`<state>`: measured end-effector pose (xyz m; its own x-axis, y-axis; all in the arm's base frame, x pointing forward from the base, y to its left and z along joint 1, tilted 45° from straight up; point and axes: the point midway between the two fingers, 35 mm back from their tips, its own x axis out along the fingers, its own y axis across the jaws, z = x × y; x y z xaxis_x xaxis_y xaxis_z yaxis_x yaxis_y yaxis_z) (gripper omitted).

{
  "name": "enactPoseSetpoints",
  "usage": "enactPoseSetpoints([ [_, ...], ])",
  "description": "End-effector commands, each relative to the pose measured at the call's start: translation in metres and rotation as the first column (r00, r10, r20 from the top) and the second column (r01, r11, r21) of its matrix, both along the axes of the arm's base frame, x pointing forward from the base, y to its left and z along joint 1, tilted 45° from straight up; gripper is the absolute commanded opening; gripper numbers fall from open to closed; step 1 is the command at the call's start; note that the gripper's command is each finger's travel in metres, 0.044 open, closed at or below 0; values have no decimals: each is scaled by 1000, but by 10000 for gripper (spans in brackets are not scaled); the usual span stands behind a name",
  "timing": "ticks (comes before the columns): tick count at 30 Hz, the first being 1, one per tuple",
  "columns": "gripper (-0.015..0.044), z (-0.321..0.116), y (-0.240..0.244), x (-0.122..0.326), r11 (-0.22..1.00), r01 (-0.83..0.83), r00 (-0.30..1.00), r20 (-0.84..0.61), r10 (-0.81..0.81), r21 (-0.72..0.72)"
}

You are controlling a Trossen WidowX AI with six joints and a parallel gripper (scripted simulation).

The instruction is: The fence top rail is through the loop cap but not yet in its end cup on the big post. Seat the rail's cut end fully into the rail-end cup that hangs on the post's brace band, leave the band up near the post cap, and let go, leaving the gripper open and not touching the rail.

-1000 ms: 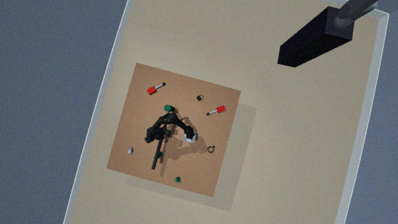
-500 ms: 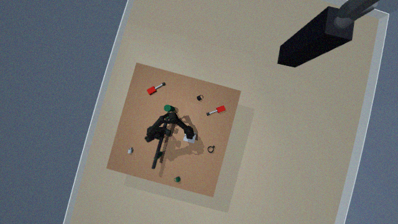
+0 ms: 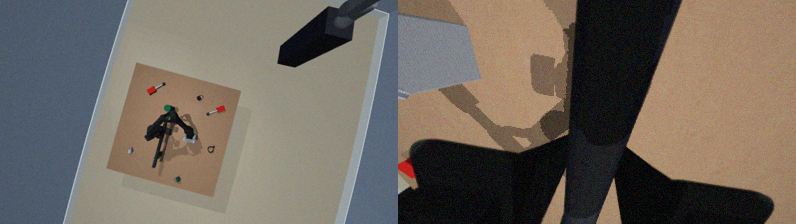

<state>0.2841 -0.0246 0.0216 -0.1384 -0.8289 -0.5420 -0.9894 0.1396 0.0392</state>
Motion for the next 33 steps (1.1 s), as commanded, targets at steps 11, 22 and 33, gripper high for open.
enactPoseSetpoints([
  [11, 0, 13, -7, 1, 1000, -11, 1000, 12, 11, -7],
  [22, 0, 10, -9, 0, 1000, 1, 1000, -1, -1, 0],
  [33, 184, 10, -9, 0, 1000, 1, 1000, -1, -1, 0],
])
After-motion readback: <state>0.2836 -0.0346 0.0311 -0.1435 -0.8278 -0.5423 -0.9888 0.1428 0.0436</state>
